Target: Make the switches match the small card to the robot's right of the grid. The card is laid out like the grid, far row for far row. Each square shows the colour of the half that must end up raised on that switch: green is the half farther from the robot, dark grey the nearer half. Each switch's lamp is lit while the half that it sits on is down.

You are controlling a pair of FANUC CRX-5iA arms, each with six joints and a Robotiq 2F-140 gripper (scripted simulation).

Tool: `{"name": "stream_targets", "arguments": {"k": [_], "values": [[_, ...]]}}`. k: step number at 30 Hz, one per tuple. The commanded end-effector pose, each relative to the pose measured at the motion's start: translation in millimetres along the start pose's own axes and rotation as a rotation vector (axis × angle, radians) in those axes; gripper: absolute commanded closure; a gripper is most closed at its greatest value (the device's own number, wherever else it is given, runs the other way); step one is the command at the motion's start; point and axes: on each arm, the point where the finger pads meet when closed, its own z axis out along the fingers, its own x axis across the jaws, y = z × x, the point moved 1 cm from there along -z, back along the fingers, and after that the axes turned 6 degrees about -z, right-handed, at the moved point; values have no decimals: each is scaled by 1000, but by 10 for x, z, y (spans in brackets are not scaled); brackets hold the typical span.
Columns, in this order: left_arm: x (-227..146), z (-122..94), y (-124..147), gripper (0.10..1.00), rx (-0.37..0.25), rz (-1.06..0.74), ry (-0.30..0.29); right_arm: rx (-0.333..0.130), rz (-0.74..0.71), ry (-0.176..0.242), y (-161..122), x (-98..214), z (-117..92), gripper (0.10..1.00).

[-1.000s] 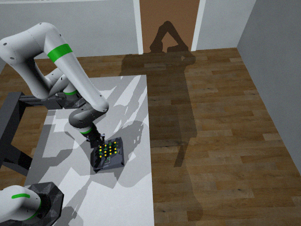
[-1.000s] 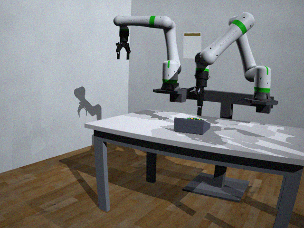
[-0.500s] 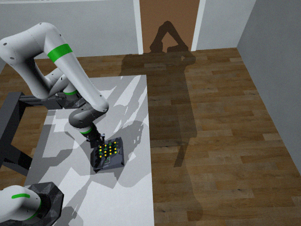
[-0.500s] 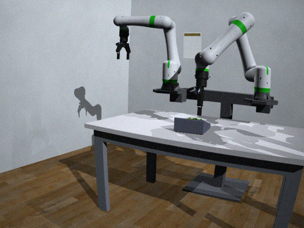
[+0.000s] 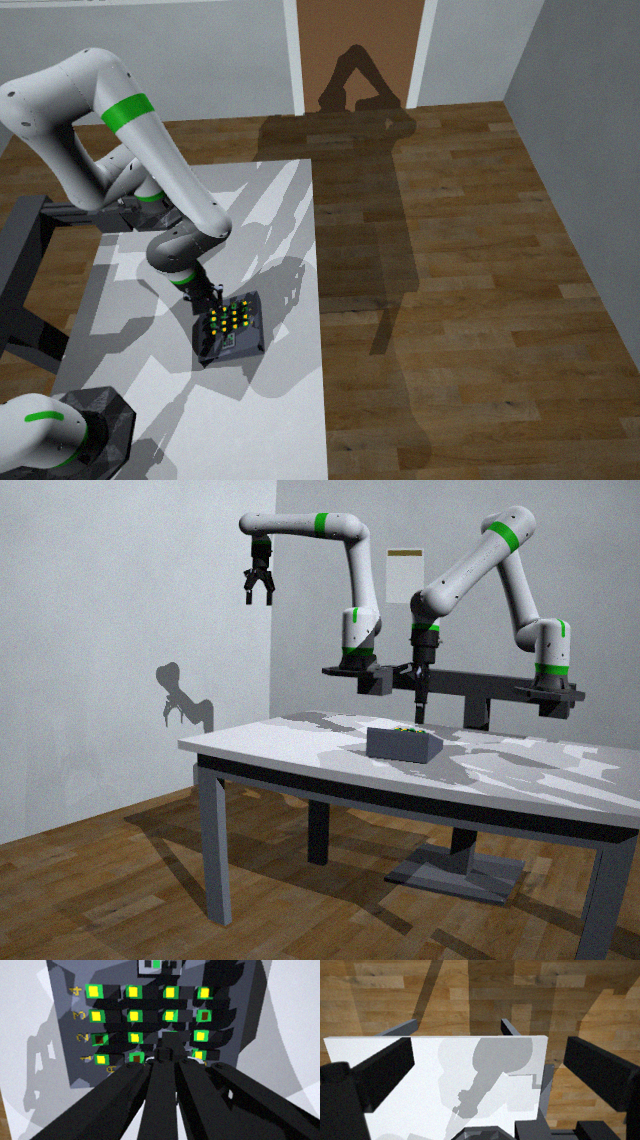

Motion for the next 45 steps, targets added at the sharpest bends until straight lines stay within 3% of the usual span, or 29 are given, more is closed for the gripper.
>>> {"name": "stream_targets", "arguments": {"k": [1,12,45], "values": [[-4,32,-5,999,1,0,-1,2,0,0,-2,2,-8,98],[-4,205,-5,999,1,0,-1,2,0,0,-2,2,-8,98],[-4,271,-5,999,1,0,-1,2,0,0,-2,2,-8,98]]}}
